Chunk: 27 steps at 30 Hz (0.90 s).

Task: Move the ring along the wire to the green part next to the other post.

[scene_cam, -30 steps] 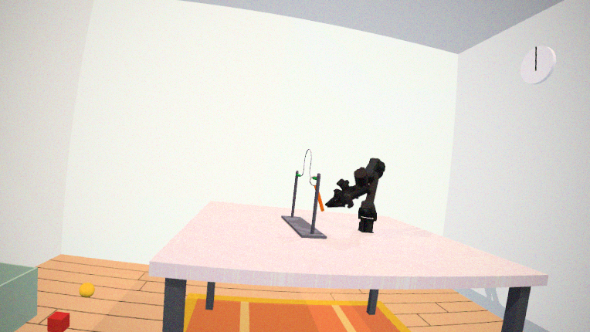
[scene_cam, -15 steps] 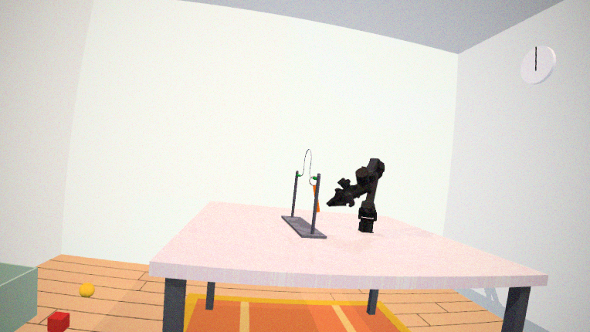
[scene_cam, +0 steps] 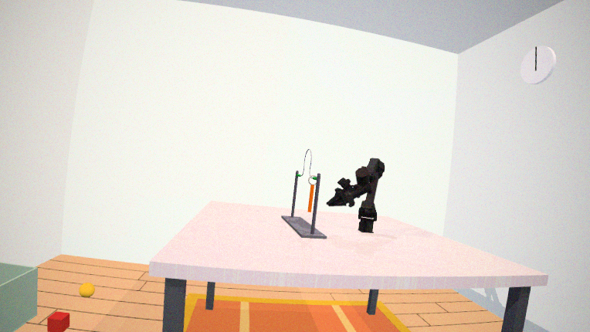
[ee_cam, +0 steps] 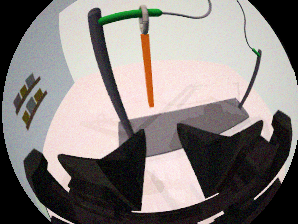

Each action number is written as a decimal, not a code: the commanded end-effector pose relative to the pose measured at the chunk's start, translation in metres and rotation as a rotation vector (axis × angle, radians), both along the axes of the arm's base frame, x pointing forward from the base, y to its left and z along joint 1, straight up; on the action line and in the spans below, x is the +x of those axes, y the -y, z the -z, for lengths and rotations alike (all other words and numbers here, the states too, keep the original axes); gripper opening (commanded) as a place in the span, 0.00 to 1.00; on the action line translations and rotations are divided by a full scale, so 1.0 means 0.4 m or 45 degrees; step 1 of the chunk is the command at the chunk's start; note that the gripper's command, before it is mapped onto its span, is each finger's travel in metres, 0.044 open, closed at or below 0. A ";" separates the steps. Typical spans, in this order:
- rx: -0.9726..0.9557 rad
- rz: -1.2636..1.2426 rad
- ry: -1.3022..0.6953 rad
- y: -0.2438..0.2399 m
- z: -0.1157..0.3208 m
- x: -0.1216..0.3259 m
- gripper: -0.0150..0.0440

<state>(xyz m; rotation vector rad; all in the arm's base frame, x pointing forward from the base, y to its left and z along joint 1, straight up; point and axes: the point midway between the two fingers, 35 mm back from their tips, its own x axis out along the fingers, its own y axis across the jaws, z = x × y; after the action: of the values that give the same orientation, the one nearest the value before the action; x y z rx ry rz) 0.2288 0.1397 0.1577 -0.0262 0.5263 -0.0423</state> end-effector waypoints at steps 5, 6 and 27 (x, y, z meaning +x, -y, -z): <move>0.000 0.001 -0.004 -0.005 -0.043 -0.077 0.75; -0.001 -0.001 0.001 -0.004 -0.055 -0.093 0.79; -0.002 -0.004 0.008 -0.002 -0.065 -0.106 1.00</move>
<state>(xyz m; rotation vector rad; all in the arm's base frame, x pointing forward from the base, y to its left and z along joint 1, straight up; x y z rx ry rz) 0.1860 0.1408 0.1822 -0.0330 0.5261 -0.0354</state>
